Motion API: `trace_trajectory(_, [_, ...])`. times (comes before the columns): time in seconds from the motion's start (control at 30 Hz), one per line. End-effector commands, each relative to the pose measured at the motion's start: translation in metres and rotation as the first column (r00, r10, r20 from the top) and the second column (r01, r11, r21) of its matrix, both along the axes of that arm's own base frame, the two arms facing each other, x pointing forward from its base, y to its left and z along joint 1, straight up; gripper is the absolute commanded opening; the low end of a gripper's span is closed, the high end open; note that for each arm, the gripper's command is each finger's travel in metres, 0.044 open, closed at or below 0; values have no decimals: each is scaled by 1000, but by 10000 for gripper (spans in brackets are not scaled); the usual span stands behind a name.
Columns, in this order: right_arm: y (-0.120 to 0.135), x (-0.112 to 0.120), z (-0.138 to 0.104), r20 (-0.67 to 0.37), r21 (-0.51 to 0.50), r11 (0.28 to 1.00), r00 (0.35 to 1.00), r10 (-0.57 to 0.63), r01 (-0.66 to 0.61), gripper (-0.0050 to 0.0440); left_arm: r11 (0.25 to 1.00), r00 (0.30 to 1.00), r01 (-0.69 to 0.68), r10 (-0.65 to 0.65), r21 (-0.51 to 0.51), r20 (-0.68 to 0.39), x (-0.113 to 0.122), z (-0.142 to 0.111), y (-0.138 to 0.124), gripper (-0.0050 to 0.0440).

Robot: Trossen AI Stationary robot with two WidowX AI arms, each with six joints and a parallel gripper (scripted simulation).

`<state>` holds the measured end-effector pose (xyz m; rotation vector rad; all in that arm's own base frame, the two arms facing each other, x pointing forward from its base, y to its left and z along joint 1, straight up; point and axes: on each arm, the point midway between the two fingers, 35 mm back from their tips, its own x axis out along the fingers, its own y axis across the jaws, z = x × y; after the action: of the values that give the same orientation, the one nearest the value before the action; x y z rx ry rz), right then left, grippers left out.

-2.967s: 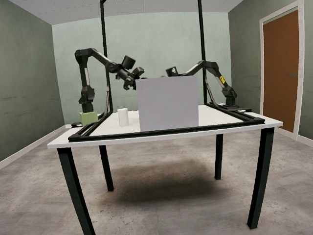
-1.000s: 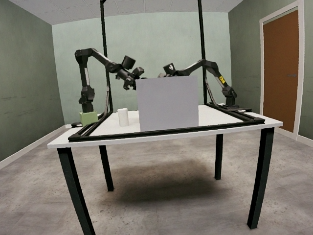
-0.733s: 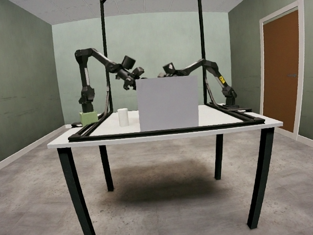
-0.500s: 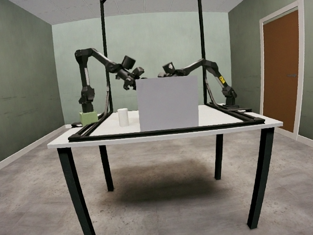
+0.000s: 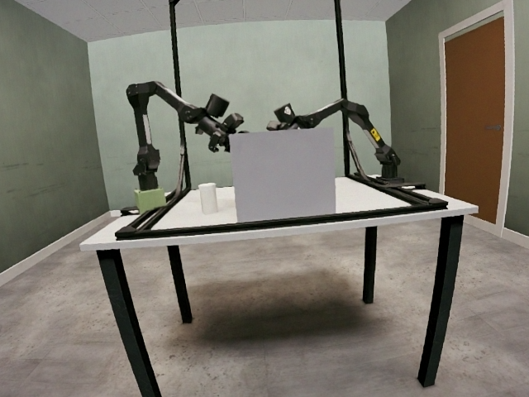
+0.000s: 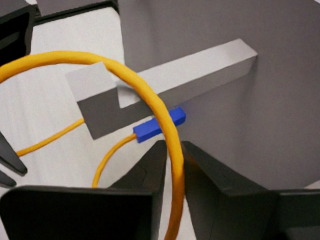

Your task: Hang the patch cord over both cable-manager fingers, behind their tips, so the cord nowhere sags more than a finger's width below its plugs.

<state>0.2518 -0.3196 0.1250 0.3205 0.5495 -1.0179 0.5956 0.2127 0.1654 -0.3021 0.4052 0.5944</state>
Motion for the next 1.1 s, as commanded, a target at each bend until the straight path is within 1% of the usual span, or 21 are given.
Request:
trace_trajectory(0.0, [-1, 1, 7, 12, -14, 1000, 1000, 1, -1, 40, 1000, 1000, -6, 6, 6, 27, 2, 18, -1, 25])
trace_trajectory(1.07, [-1, 1, 7, 12, -14, 1000, 1000, 1, -1, 40, 999, 999, -50, 50, -3, -9, -2, 24, 0, 25])
